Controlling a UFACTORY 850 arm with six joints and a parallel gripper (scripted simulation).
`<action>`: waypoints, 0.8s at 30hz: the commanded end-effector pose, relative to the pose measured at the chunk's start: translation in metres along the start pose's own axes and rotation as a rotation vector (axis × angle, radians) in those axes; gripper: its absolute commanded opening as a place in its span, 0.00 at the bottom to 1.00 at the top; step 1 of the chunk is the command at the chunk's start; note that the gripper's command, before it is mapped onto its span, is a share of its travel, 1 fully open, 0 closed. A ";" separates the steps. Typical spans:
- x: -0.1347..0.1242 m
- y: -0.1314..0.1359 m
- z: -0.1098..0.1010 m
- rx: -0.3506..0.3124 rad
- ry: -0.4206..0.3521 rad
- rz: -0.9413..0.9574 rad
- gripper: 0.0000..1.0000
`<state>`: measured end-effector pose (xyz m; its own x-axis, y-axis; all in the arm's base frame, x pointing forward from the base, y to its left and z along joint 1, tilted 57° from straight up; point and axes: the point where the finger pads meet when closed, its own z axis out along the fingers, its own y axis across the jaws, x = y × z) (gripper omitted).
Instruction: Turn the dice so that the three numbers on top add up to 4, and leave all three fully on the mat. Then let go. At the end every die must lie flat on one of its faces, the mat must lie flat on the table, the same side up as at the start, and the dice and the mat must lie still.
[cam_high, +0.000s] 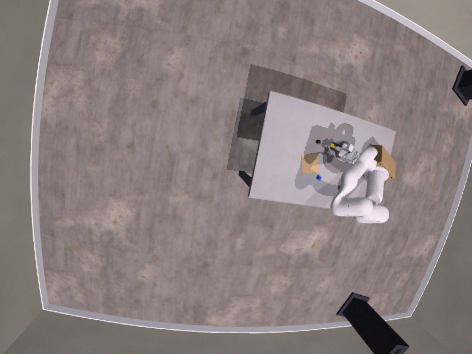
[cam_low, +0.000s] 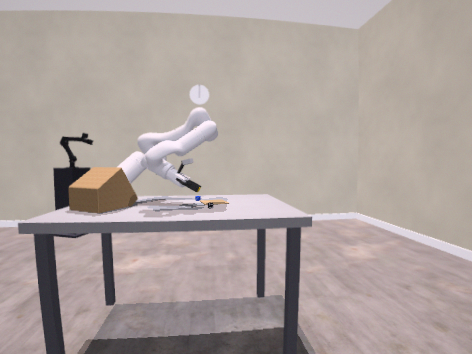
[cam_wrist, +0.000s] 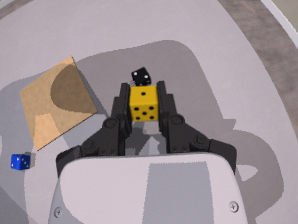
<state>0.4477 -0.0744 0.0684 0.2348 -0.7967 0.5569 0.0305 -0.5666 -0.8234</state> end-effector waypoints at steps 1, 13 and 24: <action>-0.008 0.000 0.005 0.000 0.003 0.000 0.21; -0.039 0.000 0.021 0.000 0.003 0.000 0.21; -0.058 0.000 0.032 0.000 0.003 0.000 0.21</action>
<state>0.4626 -0.0255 0.0356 0.2361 -0.7961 0.5572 0.0320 -0.5667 -0.8233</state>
